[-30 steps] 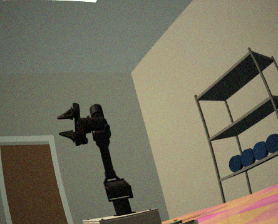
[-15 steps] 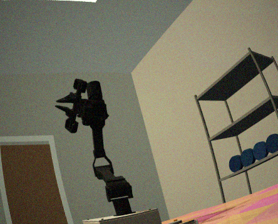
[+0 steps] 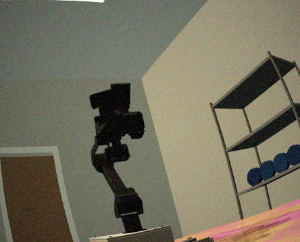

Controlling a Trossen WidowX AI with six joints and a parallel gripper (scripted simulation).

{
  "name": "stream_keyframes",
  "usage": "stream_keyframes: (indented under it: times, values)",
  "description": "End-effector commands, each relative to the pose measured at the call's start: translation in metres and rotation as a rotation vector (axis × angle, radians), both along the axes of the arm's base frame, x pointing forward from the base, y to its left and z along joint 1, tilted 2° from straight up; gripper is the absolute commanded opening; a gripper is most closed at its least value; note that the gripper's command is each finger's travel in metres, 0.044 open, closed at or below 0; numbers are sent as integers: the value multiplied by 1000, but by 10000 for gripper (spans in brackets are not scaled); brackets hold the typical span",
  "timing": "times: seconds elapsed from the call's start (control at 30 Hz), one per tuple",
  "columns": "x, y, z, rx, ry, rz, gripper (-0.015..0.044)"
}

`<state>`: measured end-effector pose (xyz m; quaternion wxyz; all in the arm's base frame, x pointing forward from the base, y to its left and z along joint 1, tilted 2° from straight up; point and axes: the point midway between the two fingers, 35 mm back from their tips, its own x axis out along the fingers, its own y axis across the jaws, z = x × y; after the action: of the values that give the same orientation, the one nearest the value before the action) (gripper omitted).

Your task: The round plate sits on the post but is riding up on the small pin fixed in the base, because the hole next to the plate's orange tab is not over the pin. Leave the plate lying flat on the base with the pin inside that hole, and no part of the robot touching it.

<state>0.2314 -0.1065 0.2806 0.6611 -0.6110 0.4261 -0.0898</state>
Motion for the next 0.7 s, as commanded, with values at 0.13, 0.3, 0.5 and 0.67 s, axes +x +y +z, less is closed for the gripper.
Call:
stream_keyframes:
  times: [0.13, 0.3, 0.5, 0.67]
  values:
    - [37, 49, -104, 484, 52, -92, 0]
    - [31, 94, -180, 826, 165, -320, 0]
    - [1, 135, -241, 1051, 302, -678, 0]
    - [-5, 144, -249, 1073, 322, -744, 0]
